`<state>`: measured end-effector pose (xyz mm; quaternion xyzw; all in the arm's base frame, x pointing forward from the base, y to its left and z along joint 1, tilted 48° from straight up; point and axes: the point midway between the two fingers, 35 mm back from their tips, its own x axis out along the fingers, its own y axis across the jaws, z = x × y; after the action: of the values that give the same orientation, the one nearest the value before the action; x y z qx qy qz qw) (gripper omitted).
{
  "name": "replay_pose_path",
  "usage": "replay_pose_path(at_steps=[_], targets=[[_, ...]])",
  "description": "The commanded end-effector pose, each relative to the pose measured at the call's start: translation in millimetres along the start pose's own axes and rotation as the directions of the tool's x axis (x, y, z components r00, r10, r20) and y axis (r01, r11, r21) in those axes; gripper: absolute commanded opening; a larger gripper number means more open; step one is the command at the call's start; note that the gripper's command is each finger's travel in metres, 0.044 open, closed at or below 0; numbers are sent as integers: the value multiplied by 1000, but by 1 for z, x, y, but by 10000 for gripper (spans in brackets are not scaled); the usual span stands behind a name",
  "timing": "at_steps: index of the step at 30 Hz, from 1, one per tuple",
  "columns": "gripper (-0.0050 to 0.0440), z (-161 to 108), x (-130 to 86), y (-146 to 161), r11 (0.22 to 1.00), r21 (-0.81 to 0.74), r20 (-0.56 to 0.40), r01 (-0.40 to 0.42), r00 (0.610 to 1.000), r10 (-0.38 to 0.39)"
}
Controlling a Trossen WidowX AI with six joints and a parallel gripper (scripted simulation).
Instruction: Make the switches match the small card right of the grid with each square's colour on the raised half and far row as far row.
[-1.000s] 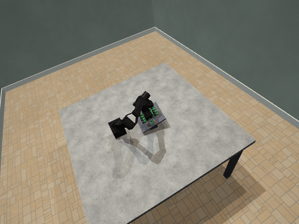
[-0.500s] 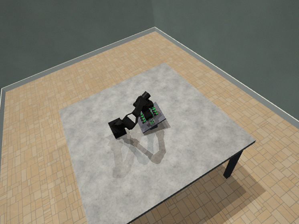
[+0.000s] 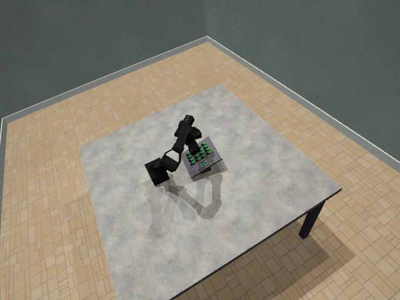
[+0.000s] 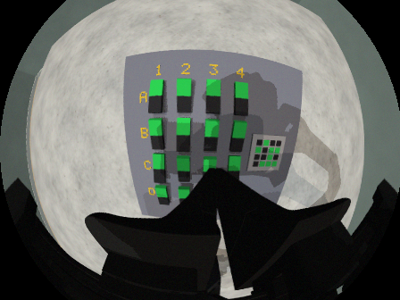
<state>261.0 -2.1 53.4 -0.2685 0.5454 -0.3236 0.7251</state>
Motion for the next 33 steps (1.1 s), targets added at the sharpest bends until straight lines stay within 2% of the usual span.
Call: replay_pose_path(at_steps=[1, 6, 10, 14, 33], targets=[[0, 1, -5, -2, 1000, 7, -7, -2, 1000, 2], [0, -20, -5, 26, 1000, 7, -7, -2, 1000, 2], [0, -20, -3, 26, 1000, 7, -9, -2, 1000, 2], [0, -20, 28, 27, 1000, 7, -32, -2, 999, 2], [0, -20, 49, 26, 1000, 7, -33, -2, 999, 2]])
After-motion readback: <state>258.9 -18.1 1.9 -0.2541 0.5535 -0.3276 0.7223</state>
